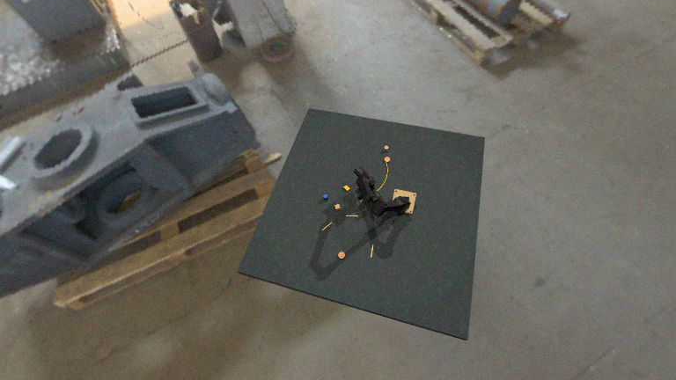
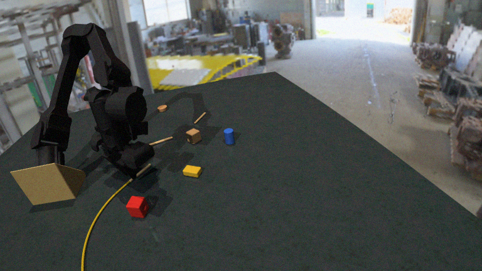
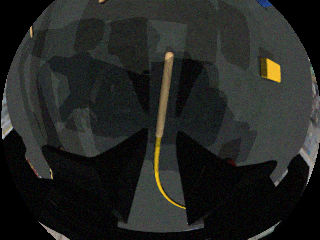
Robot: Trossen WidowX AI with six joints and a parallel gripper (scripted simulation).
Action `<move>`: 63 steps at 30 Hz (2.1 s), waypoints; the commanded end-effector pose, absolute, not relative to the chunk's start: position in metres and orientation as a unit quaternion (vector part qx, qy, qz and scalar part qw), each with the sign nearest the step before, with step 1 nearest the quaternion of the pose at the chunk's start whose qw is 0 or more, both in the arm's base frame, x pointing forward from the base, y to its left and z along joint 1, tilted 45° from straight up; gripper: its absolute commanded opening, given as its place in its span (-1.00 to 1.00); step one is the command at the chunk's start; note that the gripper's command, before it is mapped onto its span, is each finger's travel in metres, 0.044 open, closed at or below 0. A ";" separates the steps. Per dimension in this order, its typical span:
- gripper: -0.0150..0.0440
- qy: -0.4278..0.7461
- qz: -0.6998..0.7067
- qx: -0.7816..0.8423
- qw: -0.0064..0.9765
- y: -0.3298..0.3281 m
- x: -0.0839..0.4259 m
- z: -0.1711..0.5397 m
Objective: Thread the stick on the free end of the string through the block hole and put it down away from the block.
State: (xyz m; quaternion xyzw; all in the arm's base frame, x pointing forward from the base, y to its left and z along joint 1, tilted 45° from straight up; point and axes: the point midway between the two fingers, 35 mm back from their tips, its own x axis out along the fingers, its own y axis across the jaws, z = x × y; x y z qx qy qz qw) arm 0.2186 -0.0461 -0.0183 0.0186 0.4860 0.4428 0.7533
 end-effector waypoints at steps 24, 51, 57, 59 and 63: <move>-0.49 0.486 0.444 0.019 0.753 -0.040 0.219 -0.024; -0.49 0.487 0.443 0.019 0.753 -0.064 0.215 0.000; -0.49 0.487 0.443 0.019 0.753 -0.070 0.214 0.005; -0.49 0.487 0.443 0.019 0.753 -0.071 0.213 0.007; -0.49 0.487 0.443 0.019 0.753 -0.075 0.212 0.011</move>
